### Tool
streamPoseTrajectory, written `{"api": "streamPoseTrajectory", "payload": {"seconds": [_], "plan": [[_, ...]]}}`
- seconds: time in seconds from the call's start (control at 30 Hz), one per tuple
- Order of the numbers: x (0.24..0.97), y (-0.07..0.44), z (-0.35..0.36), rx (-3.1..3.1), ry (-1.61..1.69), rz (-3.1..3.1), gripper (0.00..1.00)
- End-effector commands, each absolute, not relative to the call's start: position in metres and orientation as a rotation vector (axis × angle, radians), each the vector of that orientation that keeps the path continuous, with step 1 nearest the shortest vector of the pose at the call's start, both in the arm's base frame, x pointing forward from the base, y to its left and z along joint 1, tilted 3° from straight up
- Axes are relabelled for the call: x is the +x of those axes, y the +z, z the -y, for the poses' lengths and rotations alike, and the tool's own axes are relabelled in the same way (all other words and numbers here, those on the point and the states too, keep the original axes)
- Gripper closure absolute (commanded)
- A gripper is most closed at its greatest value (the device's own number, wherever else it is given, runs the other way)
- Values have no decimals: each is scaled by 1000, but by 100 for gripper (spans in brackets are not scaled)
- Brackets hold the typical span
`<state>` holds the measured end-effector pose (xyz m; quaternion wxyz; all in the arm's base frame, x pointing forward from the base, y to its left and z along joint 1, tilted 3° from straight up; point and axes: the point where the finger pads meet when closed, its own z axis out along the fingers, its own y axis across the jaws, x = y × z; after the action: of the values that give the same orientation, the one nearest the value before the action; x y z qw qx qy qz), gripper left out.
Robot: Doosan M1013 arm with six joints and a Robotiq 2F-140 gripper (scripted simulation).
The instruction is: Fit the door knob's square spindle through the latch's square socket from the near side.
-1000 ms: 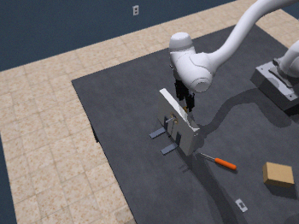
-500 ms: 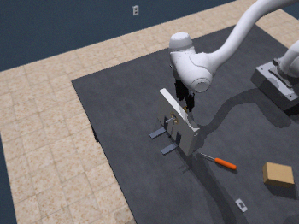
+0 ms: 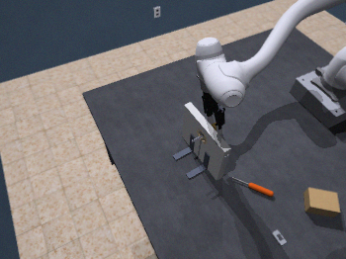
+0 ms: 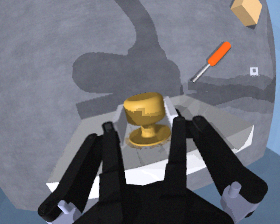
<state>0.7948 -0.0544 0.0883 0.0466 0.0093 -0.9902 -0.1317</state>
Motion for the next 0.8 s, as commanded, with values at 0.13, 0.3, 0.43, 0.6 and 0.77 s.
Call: {"api": "streamPoseTrajectory", "payload": {"seconds": [0.13,0.3,0.43,0.6,0.77], "plan": [[797,88,55,31,-397,3018,43],[797,88,55,31,-397,3018,43],[797,88,55,31,-397,3018,43],[797,88,55,31,-397,3018,43],[797,88,55,31,-397,3018,43]]}}
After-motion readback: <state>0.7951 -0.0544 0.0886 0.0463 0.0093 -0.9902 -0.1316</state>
